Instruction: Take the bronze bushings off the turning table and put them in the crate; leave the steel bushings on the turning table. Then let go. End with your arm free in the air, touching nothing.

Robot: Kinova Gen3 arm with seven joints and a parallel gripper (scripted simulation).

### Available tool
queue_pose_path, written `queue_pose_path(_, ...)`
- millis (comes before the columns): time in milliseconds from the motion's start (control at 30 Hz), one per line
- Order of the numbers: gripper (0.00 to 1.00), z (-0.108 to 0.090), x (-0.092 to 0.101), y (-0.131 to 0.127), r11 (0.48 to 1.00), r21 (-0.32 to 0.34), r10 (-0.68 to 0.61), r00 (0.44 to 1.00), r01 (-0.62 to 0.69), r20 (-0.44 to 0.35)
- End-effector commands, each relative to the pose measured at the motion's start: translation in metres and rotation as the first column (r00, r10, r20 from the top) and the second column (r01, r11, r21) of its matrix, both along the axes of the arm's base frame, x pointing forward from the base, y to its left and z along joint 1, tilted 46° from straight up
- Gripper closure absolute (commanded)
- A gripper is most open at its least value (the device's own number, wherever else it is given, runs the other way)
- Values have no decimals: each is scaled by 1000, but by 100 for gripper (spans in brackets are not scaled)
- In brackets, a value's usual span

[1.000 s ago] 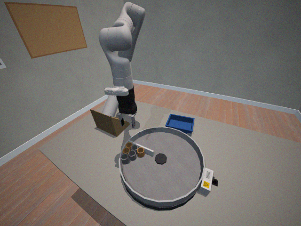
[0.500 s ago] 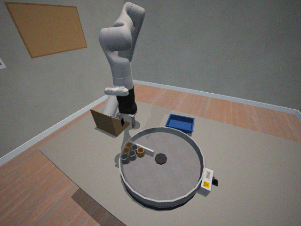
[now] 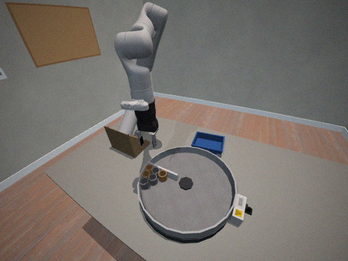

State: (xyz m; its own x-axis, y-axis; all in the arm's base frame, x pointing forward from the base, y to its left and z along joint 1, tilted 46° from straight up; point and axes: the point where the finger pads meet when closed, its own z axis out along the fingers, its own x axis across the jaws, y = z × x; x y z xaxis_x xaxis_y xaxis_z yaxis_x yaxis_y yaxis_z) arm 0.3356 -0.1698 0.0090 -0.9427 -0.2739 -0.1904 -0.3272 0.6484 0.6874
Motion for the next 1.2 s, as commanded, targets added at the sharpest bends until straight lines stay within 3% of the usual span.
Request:
queue_pose_path(0,0,0,0,-1,1000,-1,-1,1000,1,1)
queue_pose_path(867,0,0,0,-1,1000,-1,-1,1000,1,1)
queue_pose_path(1033,0,-31,-5,40,1000,-1,-2,1000,2,0)
queue_pose_path(1167,0,-31,-5,40,1000,-1,-2,1000,2,0)
